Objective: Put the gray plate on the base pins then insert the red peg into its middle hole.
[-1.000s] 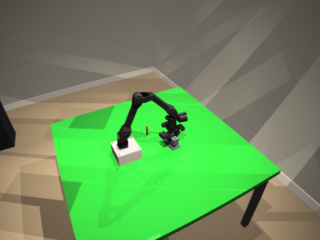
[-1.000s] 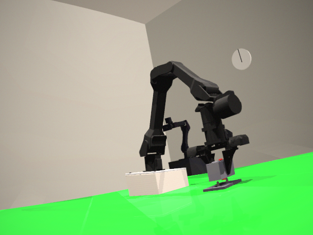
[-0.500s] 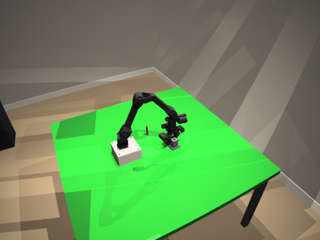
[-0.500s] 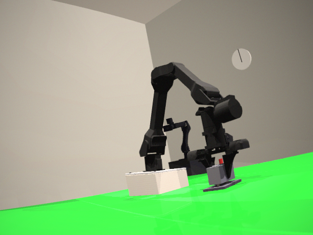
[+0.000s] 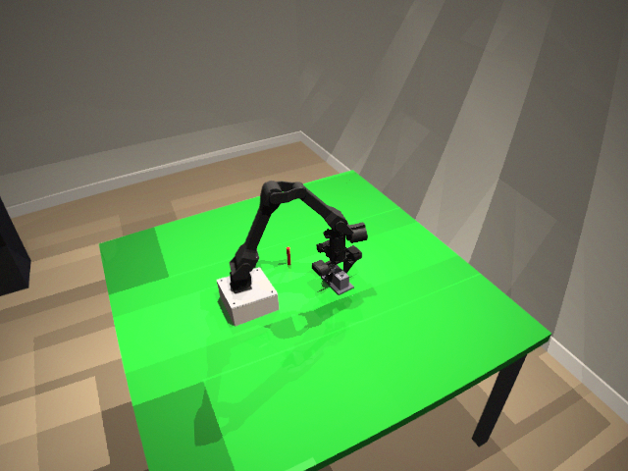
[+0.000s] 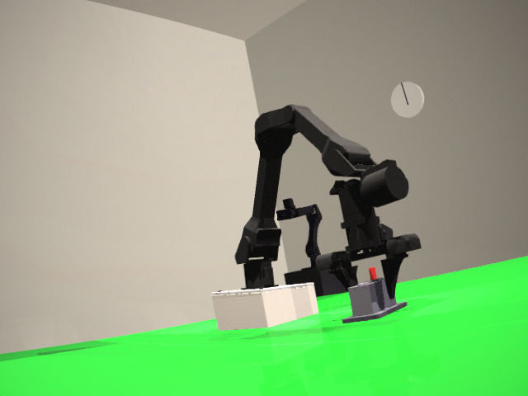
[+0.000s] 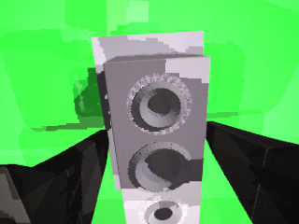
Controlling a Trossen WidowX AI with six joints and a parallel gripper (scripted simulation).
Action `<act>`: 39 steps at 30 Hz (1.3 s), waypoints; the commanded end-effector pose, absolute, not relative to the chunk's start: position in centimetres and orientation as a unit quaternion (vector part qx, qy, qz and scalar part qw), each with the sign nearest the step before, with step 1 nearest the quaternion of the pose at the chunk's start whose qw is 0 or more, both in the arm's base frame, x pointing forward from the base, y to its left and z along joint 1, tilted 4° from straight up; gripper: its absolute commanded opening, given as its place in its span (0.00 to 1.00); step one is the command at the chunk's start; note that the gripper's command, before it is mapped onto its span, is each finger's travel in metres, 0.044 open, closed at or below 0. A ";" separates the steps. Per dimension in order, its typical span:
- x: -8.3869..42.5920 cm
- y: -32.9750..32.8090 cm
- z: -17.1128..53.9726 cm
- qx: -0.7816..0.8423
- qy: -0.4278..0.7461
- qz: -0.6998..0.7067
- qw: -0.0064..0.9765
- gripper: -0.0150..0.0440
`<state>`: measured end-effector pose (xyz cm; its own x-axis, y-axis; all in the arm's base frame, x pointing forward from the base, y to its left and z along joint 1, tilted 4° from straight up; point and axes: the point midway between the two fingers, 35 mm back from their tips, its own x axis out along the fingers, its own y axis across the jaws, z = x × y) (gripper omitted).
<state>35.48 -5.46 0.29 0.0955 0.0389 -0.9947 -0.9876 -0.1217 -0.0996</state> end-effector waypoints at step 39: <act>31.1 3.0 12.7 -0.180 0.646 0.198 0.715 1.00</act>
